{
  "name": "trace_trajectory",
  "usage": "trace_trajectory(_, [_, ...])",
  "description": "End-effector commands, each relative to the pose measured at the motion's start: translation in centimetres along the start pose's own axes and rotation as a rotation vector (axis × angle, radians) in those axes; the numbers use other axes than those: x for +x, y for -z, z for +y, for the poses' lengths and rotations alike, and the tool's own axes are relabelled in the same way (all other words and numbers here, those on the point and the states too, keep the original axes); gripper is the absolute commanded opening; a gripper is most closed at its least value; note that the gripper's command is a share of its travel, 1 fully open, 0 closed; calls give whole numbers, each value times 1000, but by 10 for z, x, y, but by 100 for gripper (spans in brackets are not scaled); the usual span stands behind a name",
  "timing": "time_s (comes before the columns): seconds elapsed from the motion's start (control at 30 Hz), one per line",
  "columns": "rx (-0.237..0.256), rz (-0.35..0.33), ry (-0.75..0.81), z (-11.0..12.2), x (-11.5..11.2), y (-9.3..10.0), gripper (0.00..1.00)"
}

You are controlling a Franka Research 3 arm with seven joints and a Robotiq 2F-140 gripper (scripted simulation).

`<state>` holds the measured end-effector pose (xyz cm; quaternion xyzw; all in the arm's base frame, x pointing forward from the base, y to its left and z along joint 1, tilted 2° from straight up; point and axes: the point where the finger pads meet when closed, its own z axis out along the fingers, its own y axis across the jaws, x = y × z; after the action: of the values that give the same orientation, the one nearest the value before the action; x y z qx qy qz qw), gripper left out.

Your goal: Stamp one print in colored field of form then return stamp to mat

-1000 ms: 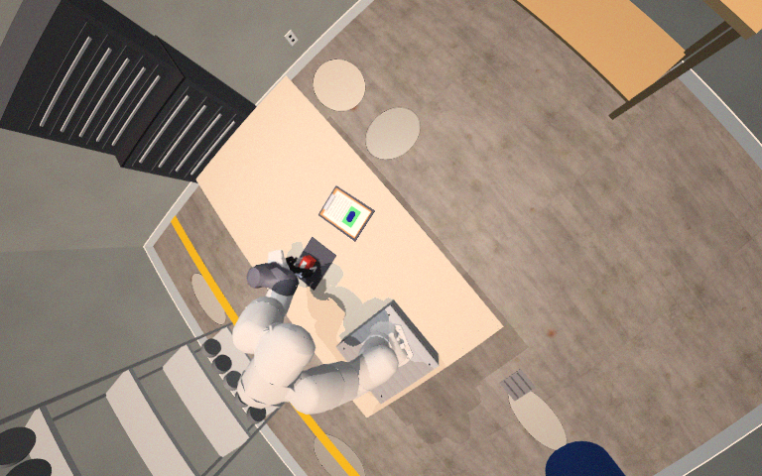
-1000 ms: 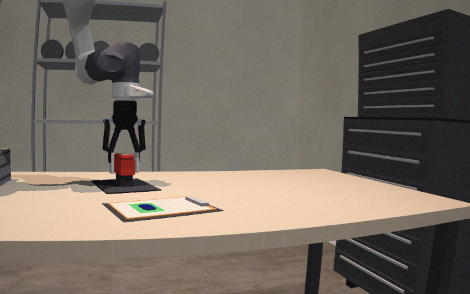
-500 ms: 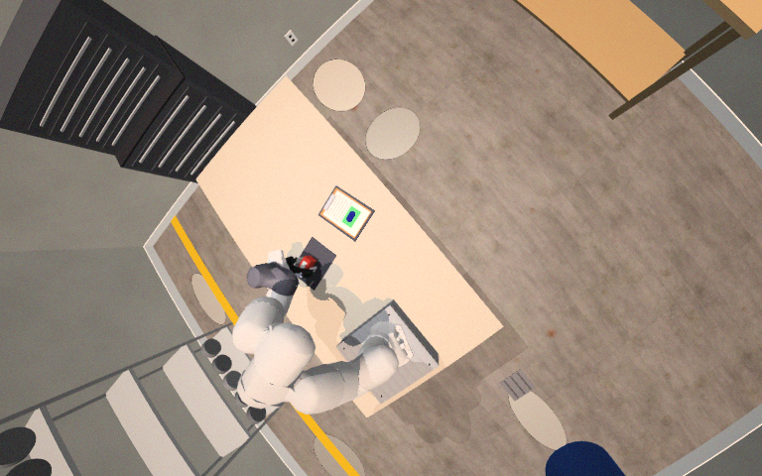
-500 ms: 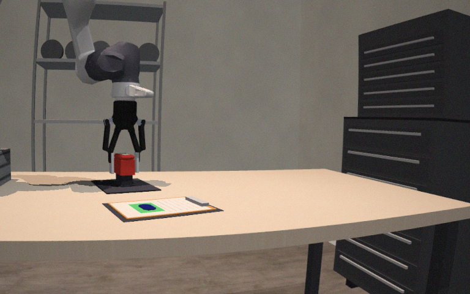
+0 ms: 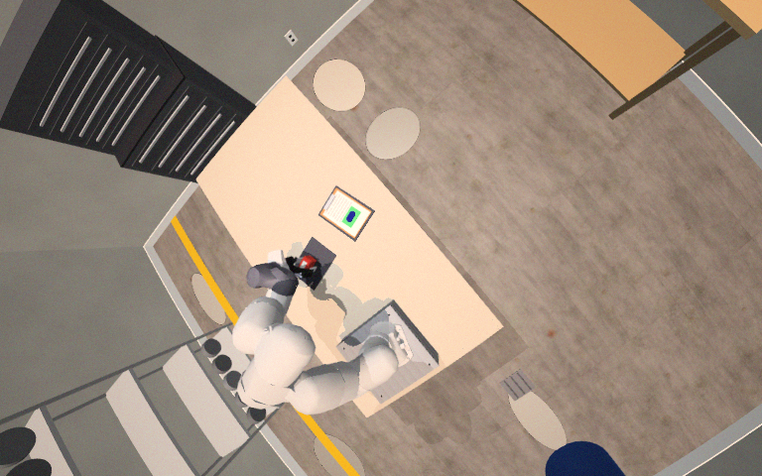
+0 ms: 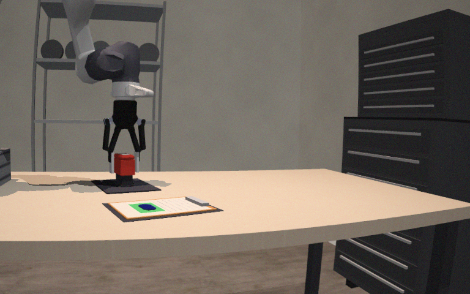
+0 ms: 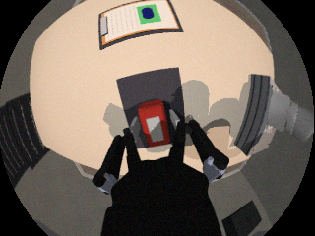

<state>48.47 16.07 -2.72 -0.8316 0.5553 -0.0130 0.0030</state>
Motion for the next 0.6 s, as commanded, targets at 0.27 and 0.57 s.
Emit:
trace_trajectory(0.27, [3,1,-1,-1,0,81,51])
trace_trajectory(0.57, [3,1,-1,-1,0,89,51])
